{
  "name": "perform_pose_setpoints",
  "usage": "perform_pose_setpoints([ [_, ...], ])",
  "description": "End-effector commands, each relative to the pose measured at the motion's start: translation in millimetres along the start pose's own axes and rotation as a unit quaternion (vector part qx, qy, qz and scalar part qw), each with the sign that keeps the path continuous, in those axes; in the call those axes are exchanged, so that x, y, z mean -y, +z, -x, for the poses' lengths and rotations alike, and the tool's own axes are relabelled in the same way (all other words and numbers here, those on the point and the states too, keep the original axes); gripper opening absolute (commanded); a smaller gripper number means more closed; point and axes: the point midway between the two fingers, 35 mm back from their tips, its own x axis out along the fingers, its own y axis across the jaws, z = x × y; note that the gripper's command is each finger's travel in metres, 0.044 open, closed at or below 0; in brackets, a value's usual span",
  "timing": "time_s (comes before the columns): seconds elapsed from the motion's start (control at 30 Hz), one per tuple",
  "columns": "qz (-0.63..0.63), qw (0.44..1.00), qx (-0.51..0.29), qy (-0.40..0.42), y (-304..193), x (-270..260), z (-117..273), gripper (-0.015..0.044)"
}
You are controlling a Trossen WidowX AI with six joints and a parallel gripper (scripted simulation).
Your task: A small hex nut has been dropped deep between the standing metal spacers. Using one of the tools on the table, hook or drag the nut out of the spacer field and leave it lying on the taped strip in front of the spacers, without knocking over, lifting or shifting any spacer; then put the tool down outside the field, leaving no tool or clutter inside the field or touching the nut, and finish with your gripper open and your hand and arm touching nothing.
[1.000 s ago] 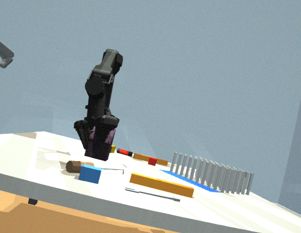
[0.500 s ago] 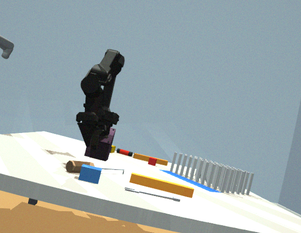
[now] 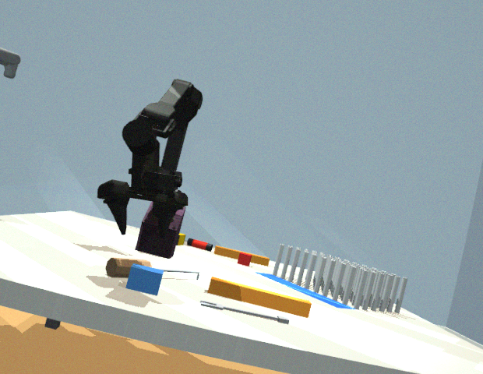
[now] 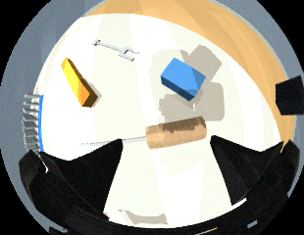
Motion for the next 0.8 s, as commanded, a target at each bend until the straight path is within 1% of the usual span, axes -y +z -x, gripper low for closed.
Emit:
perform_pose_setpoints([
  [0.0, -0.424, 0.905, 0.021, 0.014, -1.4, 9.4, 0.4, 0.0440],
  [0.33, -0.636, 0.771, 0.026, 0.027, -1.6, 13.7, 1.9, 0.0440],
  [0.77, -0.642, 0.766, 0.026, 0.028, -1.6, 13.9, 2.0, 0.0440],
])
